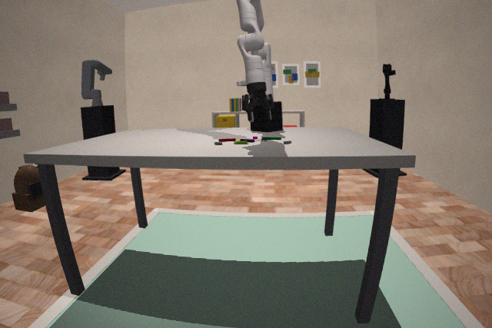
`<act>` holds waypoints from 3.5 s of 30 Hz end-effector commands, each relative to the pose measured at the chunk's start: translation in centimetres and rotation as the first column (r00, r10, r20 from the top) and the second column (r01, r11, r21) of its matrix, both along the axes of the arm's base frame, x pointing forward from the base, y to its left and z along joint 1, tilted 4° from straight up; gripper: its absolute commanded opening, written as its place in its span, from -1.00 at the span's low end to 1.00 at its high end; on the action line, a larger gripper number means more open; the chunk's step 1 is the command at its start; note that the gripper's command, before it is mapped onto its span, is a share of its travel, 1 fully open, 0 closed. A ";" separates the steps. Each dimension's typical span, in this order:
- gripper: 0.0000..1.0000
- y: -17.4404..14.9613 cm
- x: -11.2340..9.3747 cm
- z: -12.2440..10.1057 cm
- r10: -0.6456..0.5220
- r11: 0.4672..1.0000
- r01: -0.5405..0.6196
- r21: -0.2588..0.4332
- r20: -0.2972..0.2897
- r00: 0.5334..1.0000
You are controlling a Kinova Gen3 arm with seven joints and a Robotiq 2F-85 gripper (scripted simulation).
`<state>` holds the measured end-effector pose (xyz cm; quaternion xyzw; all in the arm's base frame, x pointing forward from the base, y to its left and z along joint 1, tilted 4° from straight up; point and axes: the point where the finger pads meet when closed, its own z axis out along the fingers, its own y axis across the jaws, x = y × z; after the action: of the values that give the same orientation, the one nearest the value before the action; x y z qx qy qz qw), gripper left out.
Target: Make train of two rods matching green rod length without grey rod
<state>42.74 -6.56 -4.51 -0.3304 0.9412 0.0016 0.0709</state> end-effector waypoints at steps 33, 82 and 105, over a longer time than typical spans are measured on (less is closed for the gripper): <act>1.00 0.4 -0.9 -0.7 -0.002 0.999 0.001 -0.038 -0.043 0.999; 1.00 0.4 -1.7 -1.2 -0.016 0.997 0.010 -0.081 -0.080 0.997; 1.00 0.3 -1.9 -1.3 -0.021 0.995 0.012 -0.095 -0.089 0.996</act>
<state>40.83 -6.30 -5.89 -0.3245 0.9454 -0.0281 0.0123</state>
